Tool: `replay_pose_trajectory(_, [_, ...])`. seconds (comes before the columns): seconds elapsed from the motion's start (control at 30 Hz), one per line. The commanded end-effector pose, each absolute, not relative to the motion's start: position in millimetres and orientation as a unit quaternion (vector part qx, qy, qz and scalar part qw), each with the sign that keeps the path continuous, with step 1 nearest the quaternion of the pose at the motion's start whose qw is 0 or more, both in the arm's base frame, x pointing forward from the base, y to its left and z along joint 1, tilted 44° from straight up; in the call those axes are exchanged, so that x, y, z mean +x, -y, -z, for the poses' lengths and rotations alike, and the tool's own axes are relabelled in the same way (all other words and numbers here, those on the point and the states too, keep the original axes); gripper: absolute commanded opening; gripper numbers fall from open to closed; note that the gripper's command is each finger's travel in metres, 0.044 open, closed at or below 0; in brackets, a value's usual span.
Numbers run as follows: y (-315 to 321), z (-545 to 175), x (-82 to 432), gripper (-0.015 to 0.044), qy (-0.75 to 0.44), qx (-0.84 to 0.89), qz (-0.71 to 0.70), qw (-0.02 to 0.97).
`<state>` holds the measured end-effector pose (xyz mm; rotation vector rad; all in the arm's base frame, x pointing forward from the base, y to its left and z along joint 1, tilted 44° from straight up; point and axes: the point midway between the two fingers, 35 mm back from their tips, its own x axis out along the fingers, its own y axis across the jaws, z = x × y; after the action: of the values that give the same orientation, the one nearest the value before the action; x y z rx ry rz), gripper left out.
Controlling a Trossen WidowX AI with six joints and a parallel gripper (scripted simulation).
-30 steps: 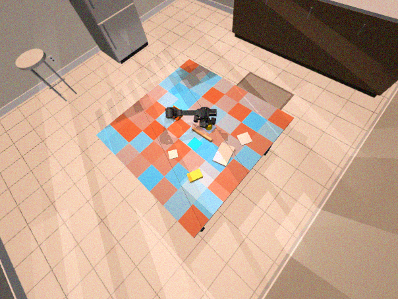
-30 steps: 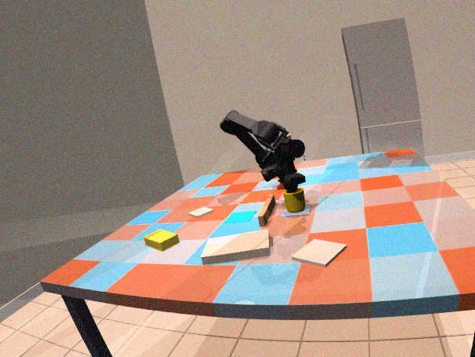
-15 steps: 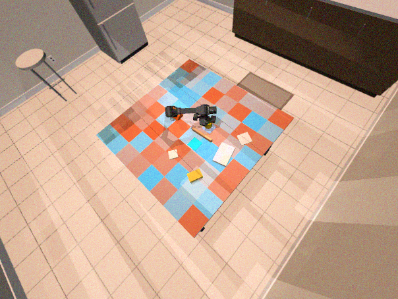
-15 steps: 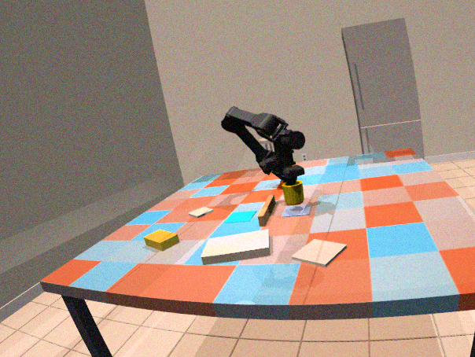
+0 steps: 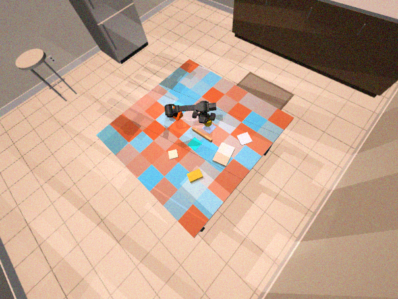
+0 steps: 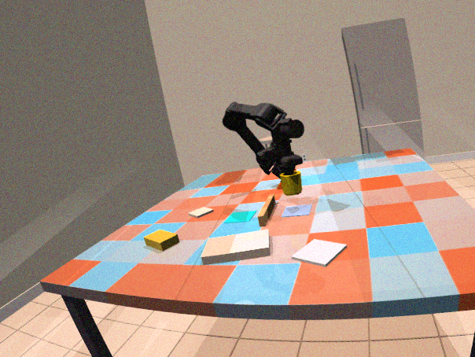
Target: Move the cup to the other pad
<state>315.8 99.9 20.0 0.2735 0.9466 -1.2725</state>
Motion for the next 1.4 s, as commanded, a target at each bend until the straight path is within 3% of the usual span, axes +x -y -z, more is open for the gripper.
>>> replay_pose_trajectory(0.0, [-100,-20,316,0.0,-0.424,0.122,0.57,0.693])
replay_pose_trajectory(1.37, [-51,-69,320,0.0,-0.422,0.126,0.57,0.693])
